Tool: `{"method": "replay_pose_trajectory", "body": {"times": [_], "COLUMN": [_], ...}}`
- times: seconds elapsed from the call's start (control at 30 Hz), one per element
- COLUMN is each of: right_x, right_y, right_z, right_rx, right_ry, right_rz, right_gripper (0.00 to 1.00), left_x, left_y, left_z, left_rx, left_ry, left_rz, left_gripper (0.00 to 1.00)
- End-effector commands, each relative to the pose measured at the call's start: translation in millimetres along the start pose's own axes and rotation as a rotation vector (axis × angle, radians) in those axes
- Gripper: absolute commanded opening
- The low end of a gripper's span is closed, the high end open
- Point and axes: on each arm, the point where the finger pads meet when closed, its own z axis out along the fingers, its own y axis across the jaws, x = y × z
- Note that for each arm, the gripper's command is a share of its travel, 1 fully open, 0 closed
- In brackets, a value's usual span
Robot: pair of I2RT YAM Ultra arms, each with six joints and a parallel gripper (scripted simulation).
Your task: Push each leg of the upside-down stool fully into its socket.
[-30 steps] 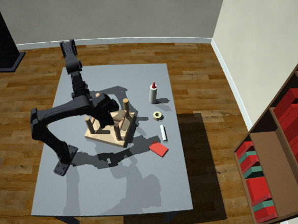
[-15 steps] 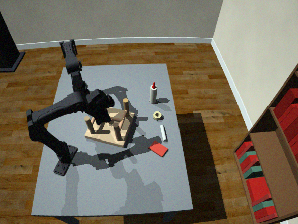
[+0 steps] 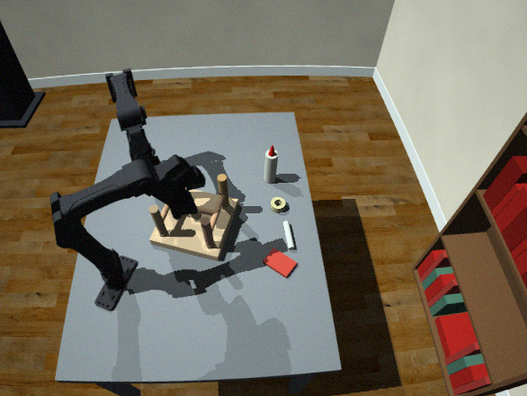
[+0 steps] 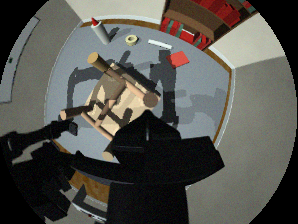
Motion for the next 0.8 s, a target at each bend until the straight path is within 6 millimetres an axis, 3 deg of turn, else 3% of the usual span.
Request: {"method": "replay_pose_trajectory", "body": {"times": [0.0,0.13,0.2,0.27,0.37,0.47,0.57,0.67,0.7,0.77], "right_x": [-16,-35,-35,-47,-63,-78,-62,-95,-86,-86], "right_y": [10,24,24,34,47,65,80,95,99,99], "right_z": [-4,-1,-1,2,6,14,48,28,49,49], "right_rx": [-0.023,-0.047,-0.047,-0.061,-0.075,-0.098,-0.107,-0.129,-0.127,-0.127], "right_ry": [0.0,0.029,0.029,0.044,0.064,0.079,0.207,0.101,0.167,0.167], "right_rz": [-0.029,-0.063,-0.063,-0.084,-0.112,-0.144,-0.181,-0.198,-0.209,-0.209], "right_gripper": [0.0,0.0,0.0,0.0,0.0,0.0,0.0,0.0,0.0,0.0], "left_x": [4,15,15,22,31,40,50,57,59,59], "left_y": [12,28,28,37,49,62,73,81,83,83], "left_z": [-5,-10,-10,-25,-20,-31,-37,-44,-49,-49], "left_rx": [-0.026,-0.051,-0.051,-0.068,-0.081,-0.103,-0.119,-0.132,-0.138,-0.138], "left_ry": [0.034,0.088,0.088,0.085,0.156,0.18,0.219,0.236,0.233,0.233], "left_rz": [-0.038,-0.081,-0.081,-0.115,-0.157,-0.202,-0.249,-0.285,-0.299,-0.299], "left_gripper": [0.0,0.0,0.0,0.0,0.0,0.0,0.0,0.0,0.0,0.0]}}
